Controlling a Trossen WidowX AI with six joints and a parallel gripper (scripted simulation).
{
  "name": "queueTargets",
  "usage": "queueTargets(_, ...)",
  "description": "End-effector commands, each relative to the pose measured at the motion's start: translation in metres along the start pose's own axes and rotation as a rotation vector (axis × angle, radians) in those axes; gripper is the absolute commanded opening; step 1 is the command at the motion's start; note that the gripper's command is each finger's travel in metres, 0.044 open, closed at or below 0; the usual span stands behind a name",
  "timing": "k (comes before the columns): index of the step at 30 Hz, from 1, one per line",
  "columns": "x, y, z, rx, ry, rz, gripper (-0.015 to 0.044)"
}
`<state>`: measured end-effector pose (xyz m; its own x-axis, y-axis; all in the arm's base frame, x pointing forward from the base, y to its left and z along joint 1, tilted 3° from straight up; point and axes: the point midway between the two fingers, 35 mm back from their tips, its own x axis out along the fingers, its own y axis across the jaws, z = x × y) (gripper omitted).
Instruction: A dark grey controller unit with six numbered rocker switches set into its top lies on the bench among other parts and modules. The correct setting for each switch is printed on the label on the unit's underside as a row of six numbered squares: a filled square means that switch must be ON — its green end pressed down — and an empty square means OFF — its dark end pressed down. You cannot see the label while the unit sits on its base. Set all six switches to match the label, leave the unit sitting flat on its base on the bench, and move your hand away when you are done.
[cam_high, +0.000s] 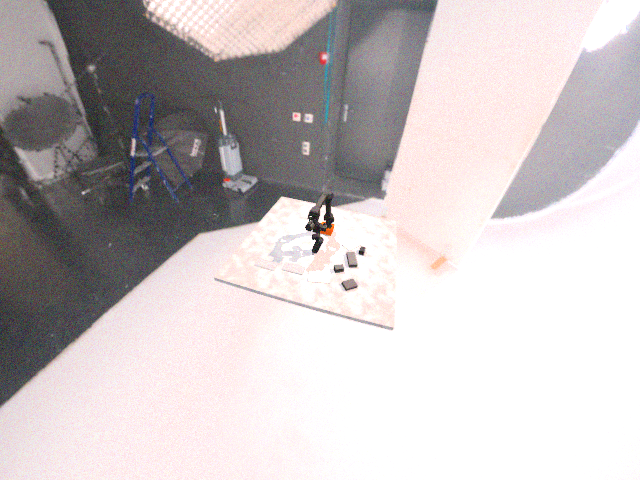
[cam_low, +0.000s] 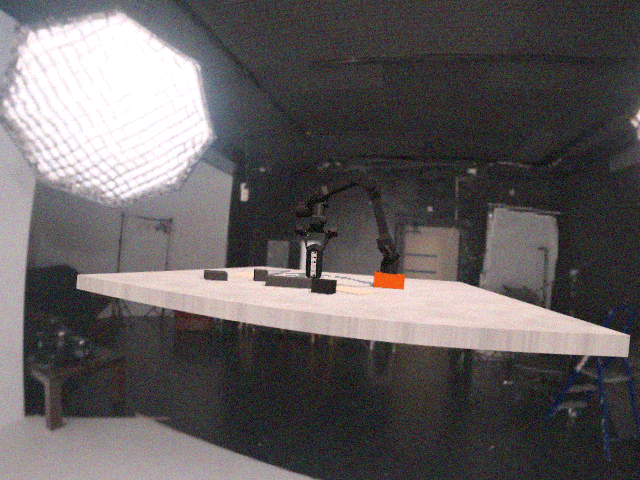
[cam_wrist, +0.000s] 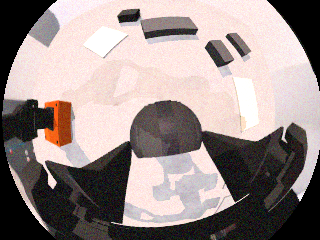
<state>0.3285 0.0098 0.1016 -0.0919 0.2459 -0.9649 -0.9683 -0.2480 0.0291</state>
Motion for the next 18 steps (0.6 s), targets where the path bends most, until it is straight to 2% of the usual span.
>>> queueTargets(1, -0.001, -0.002, -0.007, 0.0, 0.02, -0.002, 0.0335)
queueTargets(18, -0.005, -0.002, -0.019, 0.0, 0.056, -0.002, 0.0336)
